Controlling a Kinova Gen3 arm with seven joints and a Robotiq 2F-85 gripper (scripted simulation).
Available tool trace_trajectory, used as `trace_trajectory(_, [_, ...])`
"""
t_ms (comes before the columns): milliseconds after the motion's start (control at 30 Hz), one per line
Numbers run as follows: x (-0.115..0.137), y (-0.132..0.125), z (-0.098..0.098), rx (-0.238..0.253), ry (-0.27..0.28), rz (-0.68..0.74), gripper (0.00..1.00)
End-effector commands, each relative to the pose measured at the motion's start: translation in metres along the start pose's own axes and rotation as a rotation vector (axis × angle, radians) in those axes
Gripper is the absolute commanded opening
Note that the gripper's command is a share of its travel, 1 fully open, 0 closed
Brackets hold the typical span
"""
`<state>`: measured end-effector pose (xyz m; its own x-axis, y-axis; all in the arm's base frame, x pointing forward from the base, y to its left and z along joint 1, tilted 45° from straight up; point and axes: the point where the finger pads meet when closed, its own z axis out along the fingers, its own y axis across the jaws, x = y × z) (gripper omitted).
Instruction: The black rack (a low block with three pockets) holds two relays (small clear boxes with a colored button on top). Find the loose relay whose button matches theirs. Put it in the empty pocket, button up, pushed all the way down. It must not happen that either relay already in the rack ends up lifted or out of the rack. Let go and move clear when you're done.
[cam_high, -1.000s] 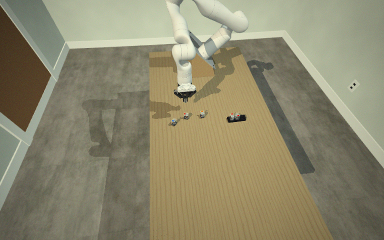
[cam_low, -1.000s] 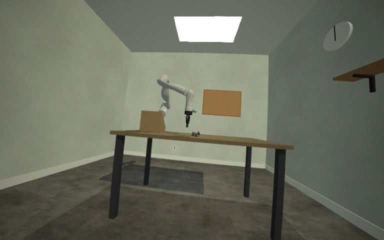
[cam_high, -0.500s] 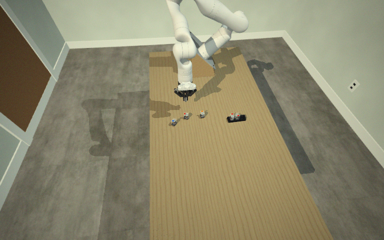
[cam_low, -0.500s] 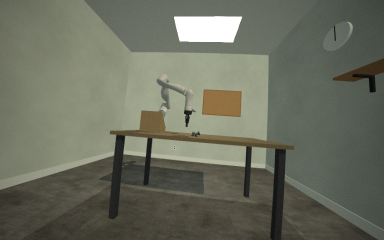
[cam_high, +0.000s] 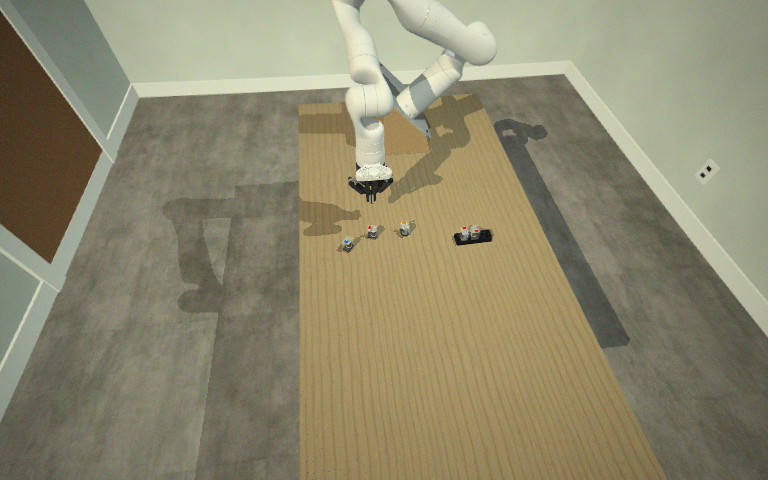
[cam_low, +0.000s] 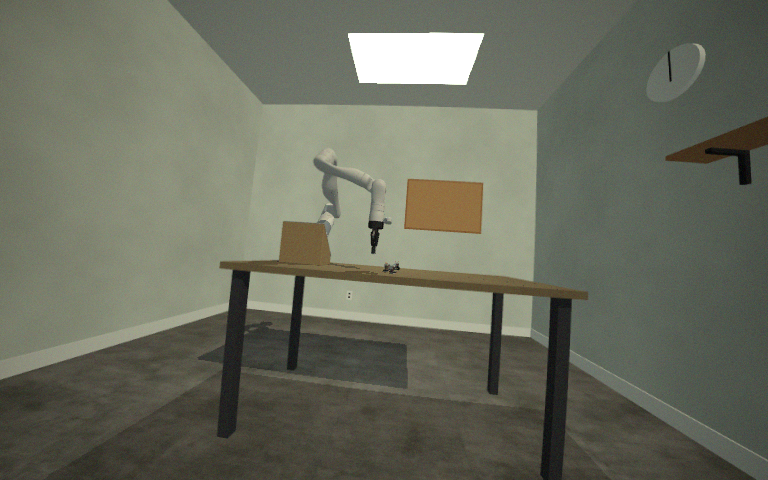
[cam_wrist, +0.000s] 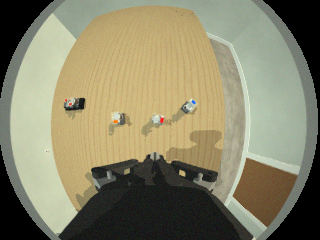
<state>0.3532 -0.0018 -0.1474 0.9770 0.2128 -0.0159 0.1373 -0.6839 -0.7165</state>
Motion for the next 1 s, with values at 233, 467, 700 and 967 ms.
trace_trajectory(233, [0.002, 0.002, -0.002, -0.008, 0.008, 0.002, 0.00])
trace_trajectory(467, [0.002, 0.002, -0.002, -0.008, 0.008, 0.002, 0.00])
trace_trajectory(700, [0.005, -0.041, -0.002, -0.011, 0.010, -0.001, 0.00])
trace_trajectory(967, [0.001, -0.093, -0.001, -0.009, 0.009, -0.001, 0.00])
